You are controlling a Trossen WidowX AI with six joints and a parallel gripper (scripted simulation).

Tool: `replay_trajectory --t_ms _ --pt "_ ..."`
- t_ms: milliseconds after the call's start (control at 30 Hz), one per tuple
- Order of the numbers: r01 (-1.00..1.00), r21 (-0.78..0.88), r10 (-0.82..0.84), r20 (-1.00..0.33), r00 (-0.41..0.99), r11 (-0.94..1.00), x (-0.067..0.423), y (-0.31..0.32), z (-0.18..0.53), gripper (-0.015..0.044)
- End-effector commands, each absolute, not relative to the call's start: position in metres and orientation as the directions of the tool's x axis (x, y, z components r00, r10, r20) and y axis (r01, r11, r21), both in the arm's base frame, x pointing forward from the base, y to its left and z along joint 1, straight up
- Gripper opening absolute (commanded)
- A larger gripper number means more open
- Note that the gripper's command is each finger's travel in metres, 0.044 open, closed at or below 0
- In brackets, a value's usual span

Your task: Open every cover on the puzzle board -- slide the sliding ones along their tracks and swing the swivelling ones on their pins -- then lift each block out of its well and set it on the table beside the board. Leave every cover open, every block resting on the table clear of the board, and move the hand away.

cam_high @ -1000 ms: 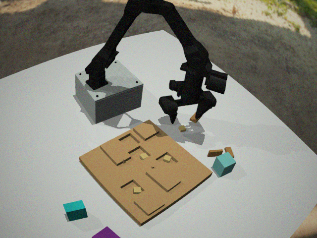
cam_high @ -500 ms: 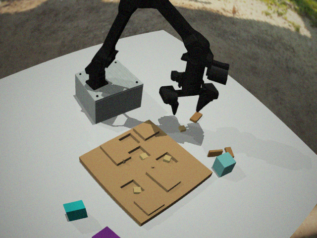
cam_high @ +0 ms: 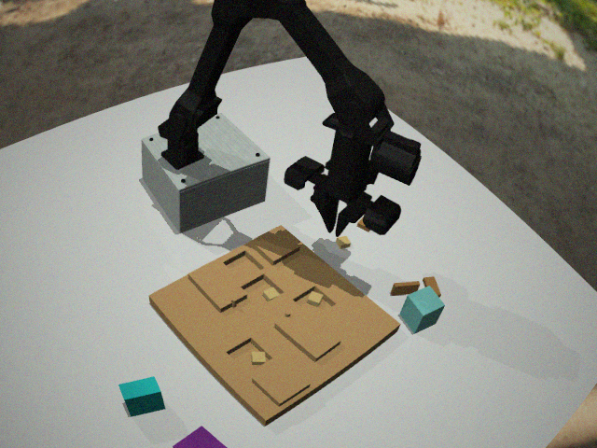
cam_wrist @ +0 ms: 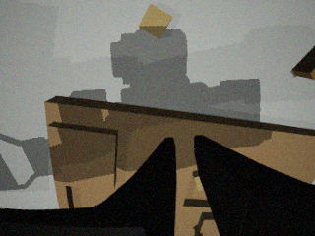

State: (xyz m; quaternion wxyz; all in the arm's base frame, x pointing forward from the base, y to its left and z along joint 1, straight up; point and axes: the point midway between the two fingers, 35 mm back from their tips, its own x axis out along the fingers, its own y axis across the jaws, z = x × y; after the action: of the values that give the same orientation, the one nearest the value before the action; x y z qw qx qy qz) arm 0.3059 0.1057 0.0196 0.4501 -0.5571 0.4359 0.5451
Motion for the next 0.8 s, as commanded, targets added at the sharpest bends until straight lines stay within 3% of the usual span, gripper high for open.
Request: replay_trajectory --t_ms 0,167,367,533,767 --pt "-0.949 -0.021 0.000 -1.000 0.023 0.314 0.311 0.067 0.019 0.0000" --pt "-0.744 -0.019 -0.002 -1.000 0.023 0.668 0.313 0.037 0.019 0.0000" --pt "-0.333 -0.013 -0.005 -1.000 0.023 0.943 0.311 0.003 0.019 0.0000" --pt "0.087 -0.005 -0.007 -1.000 0.022 0.996 0.305 -0.020 0.018 0.0000" --pt "0.102 -0.005 -0.007 -1.000 0.022 0.995 0.305 -0.021 0.018 0.0000"
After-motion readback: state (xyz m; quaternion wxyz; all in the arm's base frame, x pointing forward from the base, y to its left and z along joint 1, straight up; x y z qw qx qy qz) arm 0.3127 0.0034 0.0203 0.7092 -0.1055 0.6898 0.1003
